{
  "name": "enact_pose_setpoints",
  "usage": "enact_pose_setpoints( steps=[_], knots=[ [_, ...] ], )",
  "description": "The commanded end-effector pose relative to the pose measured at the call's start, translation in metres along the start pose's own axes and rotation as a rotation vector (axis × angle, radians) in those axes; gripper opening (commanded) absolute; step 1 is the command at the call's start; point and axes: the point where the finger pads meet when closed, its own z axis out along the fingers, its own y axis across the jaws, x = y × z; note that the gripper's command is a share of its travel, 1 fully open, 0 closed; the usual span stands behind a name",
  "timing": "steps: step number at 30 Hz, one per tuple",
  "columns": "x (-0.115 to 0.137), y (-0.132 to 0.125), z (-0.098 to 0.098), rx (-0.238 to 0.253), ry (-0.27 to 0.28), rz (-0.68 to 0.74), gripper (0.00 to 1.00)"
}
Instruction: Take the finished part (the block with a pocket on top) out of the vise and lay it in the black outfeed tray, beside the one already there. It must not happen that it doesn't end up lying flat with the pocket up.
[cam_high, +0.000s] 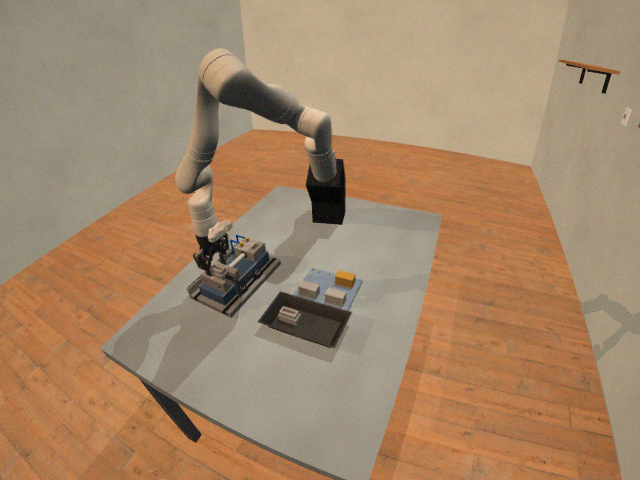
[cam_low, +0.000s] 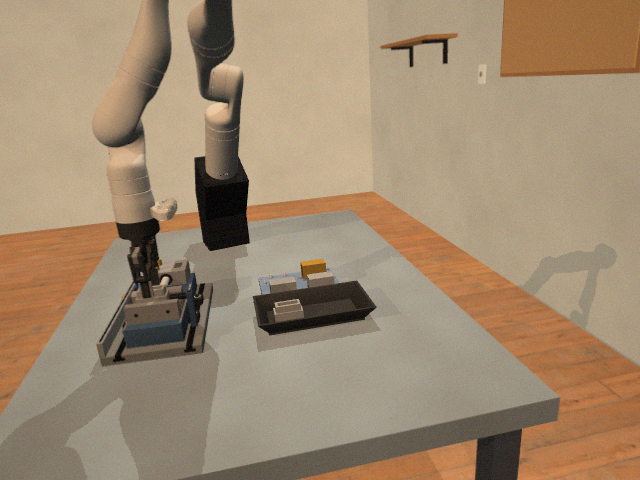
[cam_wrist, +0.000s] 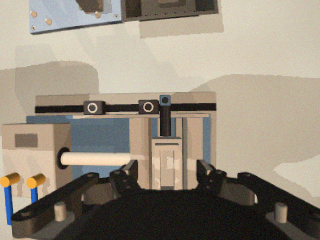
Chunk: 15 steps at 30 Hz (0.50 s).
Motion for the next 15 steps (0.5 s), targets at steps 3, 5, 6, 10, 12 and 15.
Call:
enact_pose_setpoints(
  steps=[3, 5, 6, 10, 12, 15],
  knots=[
    [-0.0003, 0.0005, -0.0007, -0.002, -0.001, 0.0, 0.0],
    [-0.0003, 0.0005, -0.0007, -0.002, -0.001, 0.0, 0.0],
    [-0.0003, 0.0005, -0.0007, -0.002, -0.001, 0.0, 0.0],
    [-0.0003, 0.0005, -0.0007, -0.002, -0.001, 0.0, 0.0],
    [-0.0003, 0.0005, -0.0007, -0.002, -0.001, 0.0, 0.0],
    [-0.0003, 0.0005, -0.0007, -0.002, -0.001, 0.0, 0.0]
  ],
)
